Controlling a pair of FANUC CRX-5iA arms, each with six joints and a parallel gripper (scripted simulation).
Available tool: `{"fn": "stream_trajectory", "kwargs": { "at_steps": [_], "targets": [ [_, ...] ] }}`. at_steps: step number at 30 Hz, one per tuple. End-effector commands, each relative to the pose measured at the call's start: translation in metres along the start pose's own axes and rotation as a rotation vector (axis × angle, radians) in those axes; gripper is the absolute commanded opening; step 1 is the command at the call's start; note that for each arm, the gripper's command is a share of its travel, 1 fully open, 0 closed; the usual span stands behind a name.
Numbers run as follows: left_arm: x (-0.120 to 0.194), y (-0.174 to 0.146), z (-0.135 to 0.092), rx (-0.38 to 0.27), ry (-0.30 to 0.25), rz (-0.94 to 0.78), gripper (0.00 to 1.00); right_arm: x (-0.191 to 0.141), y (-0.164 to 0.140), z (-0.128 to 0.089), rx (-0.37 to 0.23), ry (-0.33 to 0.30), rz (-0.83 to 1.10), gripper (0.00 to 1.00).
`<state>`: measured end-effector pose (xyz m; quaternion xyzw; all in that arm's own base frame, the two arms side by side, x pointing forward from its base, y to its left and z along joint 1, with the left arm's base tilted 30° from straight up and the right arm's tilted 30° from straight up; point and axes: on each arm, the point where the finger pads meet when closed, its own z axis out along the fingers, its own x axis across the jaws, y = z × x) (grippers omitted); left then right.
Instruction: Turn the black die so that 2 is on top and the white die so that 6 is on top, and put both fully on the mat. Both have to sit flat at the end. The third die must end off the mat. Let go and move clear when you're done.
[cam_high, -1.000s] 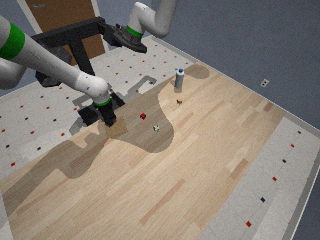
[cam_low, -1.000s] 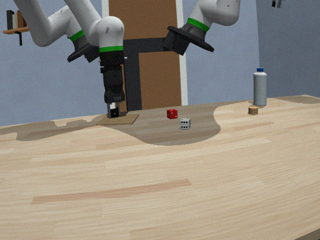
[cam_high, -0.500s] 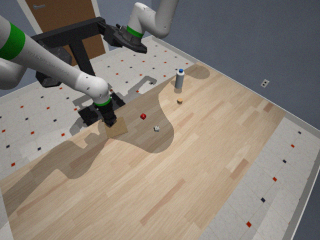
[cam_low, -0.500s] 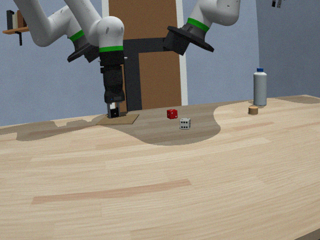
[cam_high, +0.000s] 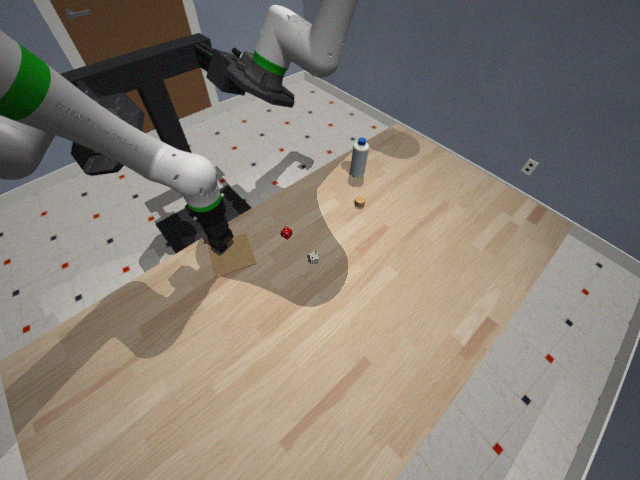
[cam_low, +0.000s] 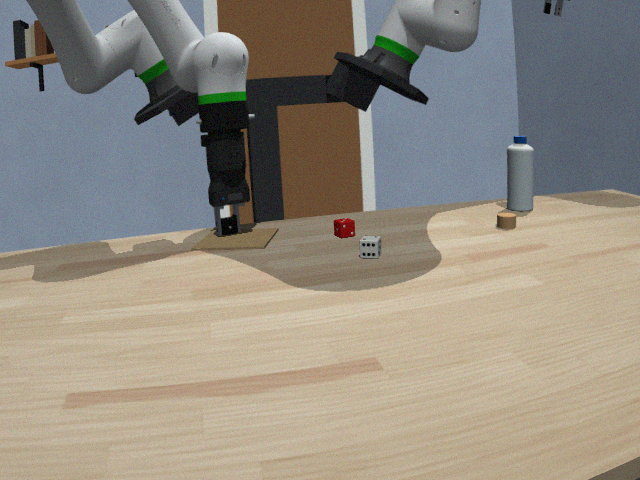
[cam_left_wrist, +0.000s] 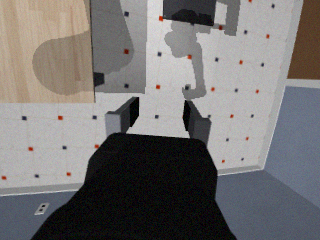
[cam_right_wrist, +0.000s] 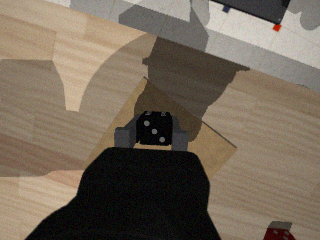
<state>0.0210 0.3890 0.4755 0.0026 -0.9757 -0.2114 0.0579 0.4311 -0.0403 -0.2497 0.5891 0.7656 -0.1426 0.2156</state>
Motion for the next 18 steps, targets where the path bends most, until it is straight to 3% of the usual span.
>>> {"fn": "stream_trajectory", "kwargs": {
  "at_steps": [1,4,5,10,11,15,16,18],
  "targets": [
    [0.0,0.0002,-0.0009,-0.002,0.0,0.0,1.0,0.0002,0.0006,-0.0004,-0.001,0.0,0.0,0.57],
    [0.0,0.0002,-0.0009,-0.002,0.0,0.0,1.0,0.0002,0.0006,-0.0004,-0.001,0.0,0.0,0.57],
    [0.0,0.0002,-0.0009,-0.002,0.0,0.0,1.0,0.0002,0.0006,-0.0004,-0.001,0.0,0.0,0.63],
    [0.0,0.0002,-0.0009,-0.002,0.0,0.0,1.0,0.0002,0.0006,-0.0004,-0.001,0.0,0.0,0.69],
    [0.0,0.0002,-0.0009,-0.002,0.0,0.0,1.0,0.0002,0.0006,-0.0004,-0.001,0.0,0.0,0.75],
    [0.0,0.0002,-0.0009,-0.002,0.0,0.0,1.0,0.0002,0.0006,-0.0004,-0.001,0.0,0.0,0.75],
    [0.0,0.0002,-0.0009,-0.002,0.0,0.0,1.0,0.0002,0.0006,-0.0004,-0.001,0.0,0.0,0.81],
    [0.0,0.0002,-0.0009,-0.002,0.0,0.0,1.0,0.0002,0.0006,-0.0004,-0.001,0.0,0.0,0.81]
  ]
}}
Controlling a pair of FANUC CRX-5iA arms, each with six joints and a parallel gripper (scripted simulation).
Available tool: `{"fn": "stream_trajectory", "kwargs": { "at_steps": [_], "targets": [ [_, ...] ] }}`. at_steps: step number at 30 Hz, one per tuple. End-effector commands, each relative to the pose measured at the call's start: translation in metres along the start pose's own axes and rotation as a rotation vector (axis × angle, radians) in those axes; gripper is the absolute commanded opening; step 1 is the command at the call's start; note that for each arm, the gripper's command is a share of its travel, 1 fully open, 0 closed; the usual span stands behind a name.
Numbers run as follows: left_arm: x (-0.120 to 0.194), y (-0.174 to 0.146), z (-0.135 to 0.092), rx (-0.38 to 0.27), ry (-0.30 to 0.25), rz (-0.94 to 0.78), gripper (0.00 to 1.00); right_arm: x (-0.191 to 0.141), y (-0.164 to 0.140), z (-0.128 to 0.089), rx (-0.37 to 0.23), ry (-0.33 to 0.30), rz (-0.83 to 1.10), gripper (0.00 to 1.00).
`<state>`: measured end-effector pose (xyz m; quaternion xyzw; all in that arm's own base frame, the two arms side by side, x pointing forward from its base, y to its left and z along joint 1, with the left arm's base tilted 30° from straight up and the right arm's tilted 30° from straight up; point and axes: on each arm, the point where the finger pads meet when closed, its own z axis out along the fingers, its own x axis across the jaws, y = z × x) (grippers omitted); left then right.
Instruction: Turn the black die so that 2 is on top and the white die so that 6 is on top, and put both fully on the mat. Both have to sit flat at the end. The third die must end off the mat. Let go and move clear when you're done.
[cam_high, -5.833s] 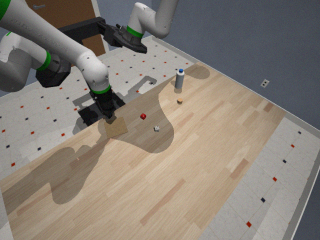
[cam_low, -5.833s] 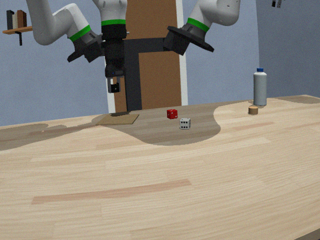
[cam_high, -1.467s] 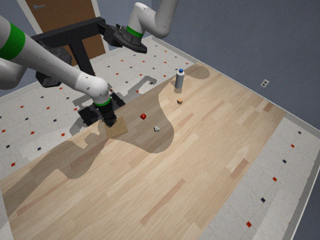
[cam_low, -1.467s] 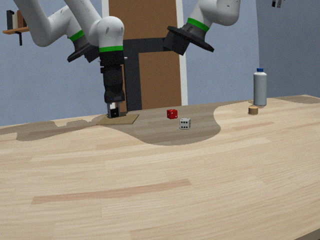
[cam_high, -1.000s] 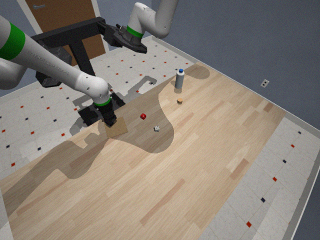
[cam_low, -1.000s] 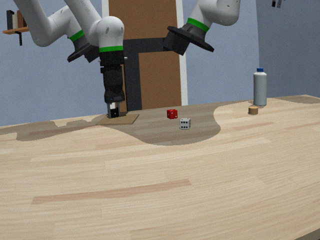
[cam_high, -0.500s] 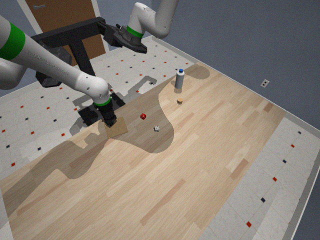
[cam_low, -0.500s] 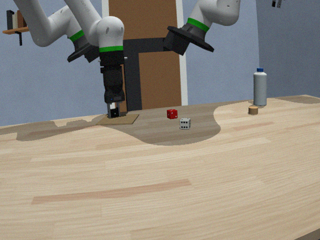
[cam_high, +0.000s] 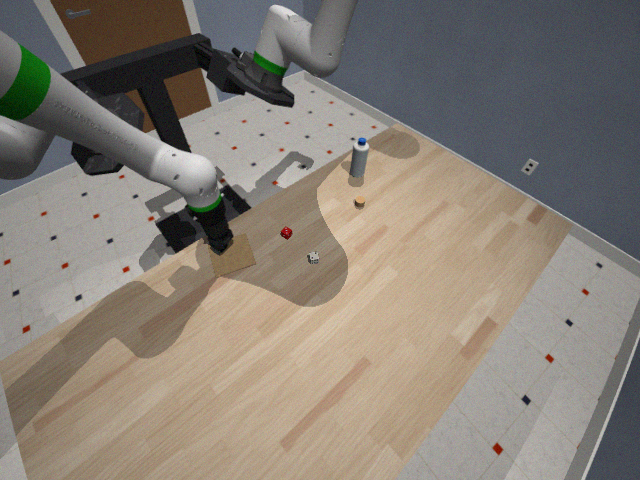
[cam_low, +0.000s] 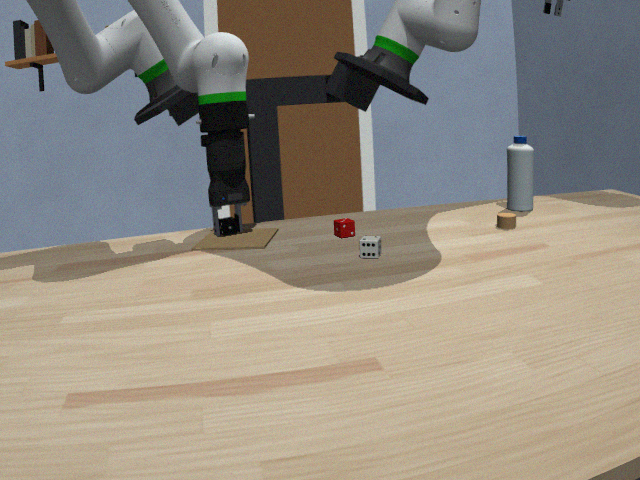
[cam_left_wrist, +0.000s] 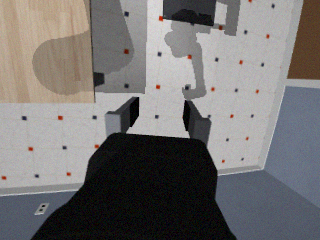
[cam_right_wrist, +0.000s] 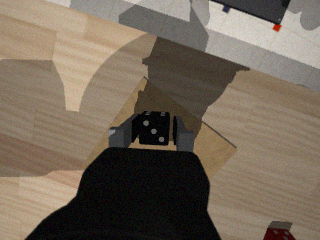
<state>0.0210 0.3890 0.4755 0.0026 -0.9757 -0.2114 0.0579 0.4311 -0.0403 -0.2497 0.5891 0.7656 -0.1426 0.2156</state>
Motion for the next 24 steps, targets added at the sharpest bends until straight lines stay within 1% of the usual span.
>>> {"fn": "stream_trajectory", "kwargs": {
  "at_steps": [1,15,19,24],
  "targets": [
    [0.0,0.0,-0.001,-0.002,0.0,0.0,1.0,0.0,0.001,0.0,-0.001,0.0,0.0,0.87],
    [0.0,0.0,-0.001,-0.002,0.0,0.0,1.0,0.0,0.001,-0.002,-0.001,0.0,0.0,0.87],
    [0.0,0.0,-0.001,-0.002,0.0,0.0,1.0,0.0,0.001,-0.013,-0.001,0.0,0.0,0.87],
    [0.0,0.0,-0.001,-0.002,0.0,0.0,1.0,0.0,0.001,-0.036,-0.001,0.0,0.0,0.87]
  ]
}}
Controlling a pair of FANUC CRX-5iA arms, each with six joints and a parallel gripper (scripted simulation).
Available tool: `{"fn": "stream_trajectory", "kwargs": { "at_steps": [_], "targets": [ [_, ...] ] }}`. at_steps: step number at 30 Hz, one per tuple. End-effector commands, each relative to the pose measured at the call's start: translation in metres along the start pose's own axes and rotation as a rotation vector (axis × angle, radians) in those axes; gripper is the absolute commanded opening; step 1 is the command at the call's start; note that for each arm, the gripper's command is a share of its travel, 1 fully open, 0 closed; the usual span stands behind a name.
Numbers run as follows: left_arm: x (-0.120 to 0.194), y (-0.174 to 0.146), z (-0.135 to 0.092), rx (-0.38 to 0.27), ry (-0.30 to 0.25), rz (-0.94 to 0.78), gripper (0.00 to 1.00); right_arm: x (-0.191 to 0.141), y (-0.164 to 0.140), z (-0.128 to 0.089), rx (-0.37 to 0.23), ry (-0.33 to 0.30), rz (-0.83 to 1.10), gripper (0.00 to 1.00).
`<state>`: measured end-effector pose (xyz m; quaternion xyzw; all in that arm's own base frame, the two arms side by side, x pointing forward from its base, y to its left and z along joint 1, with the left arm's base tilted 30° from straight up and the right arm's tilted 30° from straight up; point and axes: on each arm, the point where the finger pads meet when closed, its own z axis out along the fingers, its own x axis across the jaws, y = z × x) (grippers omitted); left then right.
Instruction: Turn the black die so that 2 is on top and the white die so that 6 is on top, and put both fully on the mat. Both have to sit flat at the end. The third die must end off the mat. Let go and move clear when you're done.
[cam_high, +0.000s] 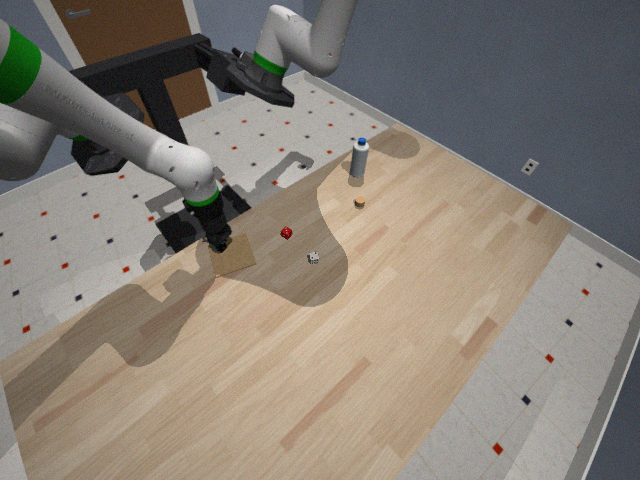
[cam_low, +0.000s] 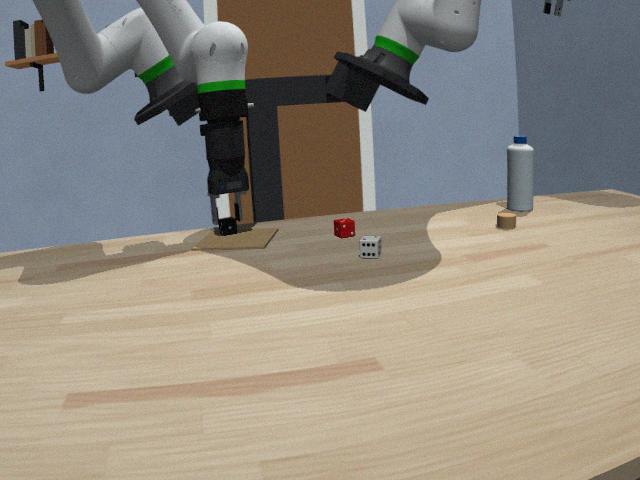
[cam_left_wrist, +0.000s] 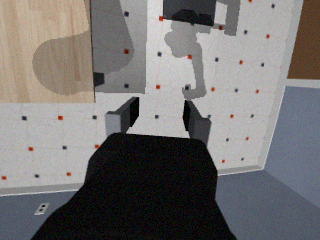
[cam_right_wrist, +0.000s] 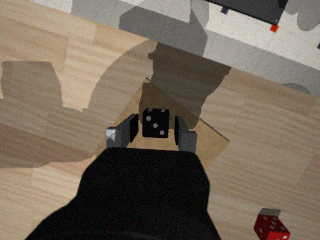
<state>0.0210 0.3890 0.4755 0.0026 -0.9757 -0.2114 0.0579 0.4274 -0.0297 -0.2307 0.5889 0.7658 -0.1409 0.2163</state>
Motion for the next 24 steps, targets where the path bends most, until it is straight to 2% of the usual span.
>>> {"fn": "stream_trajectory", "kwargs": {
  "at_steps": [1,5,7,12,19,20,24],
  "targets": [
    [0.0,0.0,-0.001,-0.002,0.0,0.0,1.0,0.0,0.001,-0.019,0.003,-0.001,0.0,0.87],
    [0.0,0.0,-0.001,-0.002,0.0,0.0,1.0,0.0,0.001,-0.04,0.003,-0.001,0.0,0.87],
    [0.0,0.0,-0.001,-0.002,0.0,0.0,1.0,0.0,0.001,-0.04,0.003,-0.001,0.0,0.87],
    [0.0,0.0,-0.001,-0.002,0.0,0.0,1.0,0.0,0.001,-0.06,0.003,-0.001,0.0,0.87],
    [0.0,0.0,-0.001,-0.002,0.0,0.0,1.0,0.0,0.001,-0.068,0.003,-0.001,0.0,0.87],
    [0.0,0.0,-0.001,-0.002,0.0,0.0,1.0,0.0,0.001,-0.068,0.003,-0.001,0.0,1.0],
    [0.0,0.0,-0.001,-0.002,0.0,0.0,1.0,0.0,0.001,-0.068,0.003,-0.001,0.0,1.0]
  ]
}}
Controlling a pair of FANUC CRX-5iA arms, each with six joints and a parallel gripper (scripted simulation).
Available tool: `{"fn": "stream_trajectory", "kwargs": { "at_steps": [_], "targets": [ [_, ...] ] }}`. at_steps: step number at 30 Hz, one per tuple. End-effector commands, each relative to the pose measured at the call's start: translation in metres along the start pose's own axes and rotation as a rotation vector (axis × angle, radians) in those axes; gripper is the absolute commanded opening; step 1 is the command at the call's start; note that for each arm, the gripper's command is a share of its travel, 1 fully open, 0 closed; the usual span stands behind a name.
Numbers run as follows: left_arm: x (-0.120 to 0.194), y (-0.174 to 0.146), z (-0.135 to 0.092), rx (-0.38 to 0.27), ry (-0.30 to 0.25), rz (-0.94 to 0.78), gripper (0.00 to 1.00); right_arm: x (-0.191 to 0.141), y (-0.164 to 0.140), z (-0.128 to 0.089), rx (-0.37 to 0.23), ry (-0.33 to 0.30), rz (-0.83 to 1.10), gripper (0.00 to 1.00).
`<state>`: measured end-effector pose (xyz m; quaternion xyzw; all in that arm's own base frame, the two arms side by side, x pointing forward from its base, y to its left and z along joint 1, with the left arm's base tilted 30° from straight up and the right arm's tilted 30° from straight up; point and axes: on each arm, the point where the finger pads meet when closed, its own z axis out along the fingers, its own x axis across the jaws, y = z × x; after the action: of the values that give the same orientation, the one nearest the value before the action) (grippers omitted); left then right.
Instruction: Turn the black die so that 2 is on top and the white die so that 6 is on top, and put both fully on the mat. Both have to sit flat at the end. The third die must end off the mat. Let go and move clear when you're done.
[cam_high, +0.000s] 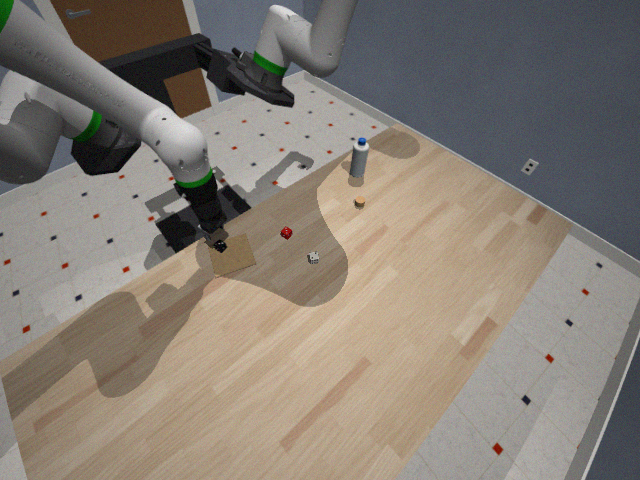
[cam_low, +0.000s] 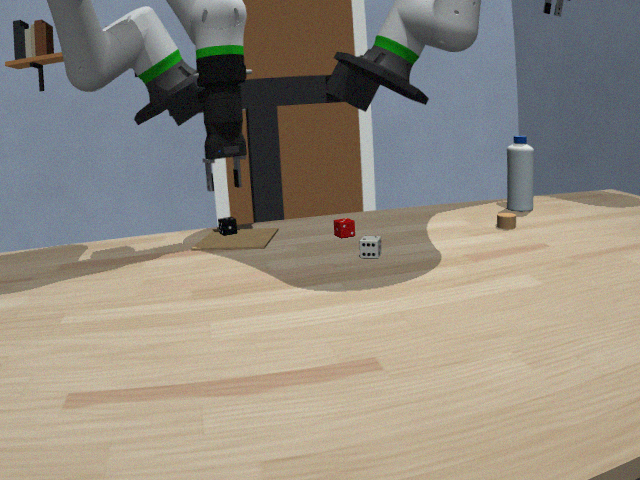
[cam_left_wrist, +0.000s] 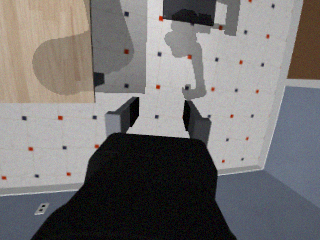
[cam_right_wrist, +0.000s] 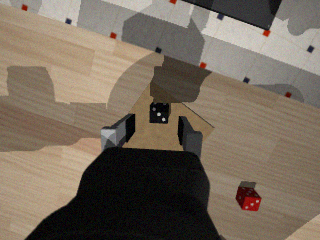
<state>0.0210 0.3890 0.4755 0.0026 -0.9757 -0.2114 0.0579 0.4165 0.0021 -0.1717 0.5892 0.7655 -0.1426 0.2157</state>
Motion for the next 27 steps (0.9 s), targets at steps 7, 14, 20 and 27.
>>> {"fn": "stream_trajectory", "kwargs": {
  "at_steps": [7,14,20,27],
  "targets": [
    [0.0,0.0002,-0.0009,-0.002,0.0,0.0,1.0,0.0003,0.0005,-0.0004,-0.001,0.0,0.0,1.0],
    [0.0,0.0002,-0.0009,-0.002,0.0,0.0,1.0,0.0003,0.0005,-0.0004,-0.001,0.0,0.0,1.0],
    [0.0,0.0002,-0.0009,-0.002,0.0,0.0,1.0,0.0004,0.0003,-0.0004,-0.001,0.0,0.014,1.0],
    [0.0,0.0002,-0.0009,-0.002,0.0,0.0,1.0,0.0023,-0.0027,-0.0003,-0.001,0.0,0.278,1.0]
  ]
}}
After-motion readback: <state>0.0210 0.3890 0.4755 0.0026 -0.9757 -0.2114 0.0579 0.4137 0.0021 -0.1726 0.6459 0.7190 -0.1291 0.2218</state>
